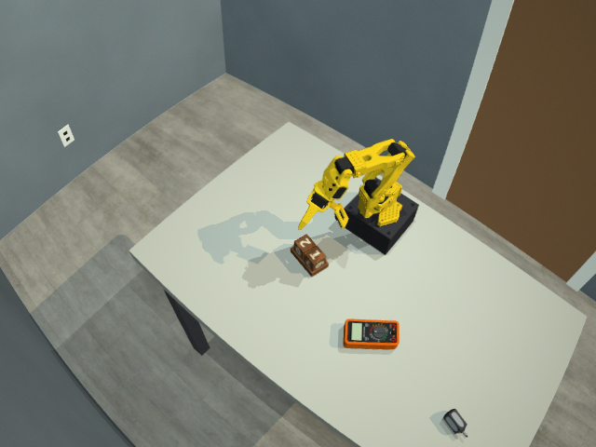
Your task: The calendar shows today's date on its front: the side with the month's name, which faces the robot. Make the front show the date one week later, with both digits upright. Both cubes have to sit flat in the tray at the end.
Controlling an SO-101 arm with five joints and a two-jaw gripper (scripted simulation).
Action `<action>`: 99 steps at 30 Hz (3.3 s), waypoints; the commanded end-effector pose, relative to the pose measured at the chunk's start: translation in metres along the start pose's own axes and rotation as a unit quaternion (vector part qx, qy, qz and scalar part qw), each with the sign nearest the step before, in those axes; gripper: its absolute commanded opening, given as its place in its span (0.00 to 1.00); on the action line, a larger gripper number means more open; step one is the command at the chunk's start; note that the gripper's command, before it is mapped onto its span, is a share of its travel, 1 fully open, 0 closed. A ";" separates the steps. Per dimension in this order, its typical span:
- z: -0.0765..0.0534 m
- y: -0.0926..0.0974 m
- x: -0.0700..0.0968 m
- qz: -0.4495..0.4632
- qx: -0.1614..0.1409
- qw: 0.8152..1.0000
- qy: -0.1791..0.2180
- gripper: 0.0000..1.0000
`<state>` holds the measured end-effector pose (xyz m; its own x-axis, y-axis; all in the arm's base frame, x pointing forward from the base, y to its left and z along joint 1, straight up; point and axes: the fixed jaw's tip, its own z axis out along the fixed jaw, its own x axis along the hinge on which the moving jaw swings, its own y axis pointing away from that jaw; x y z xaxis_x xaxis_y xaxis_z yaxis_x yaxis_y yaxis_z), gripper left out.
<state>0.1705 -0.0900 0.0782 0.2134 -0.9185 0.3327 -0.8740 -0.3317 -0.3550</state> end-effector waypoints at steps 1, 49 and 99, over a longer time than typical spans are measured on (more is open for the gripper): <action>0.000 -0.003 0.005 0.055 0.000 0.999 0.003 0.35; 0.030 0.011 -0.009 0.250 -0.094 0.963 -0.047 0.35; 0.065 0.046 -0.038 0.260 -0.220 0.933 -0.115 0.35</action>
<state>0.1487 -0.0821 -0.0053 -0.2294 -0.9733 0.0011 -0.9733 0.2294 0.0013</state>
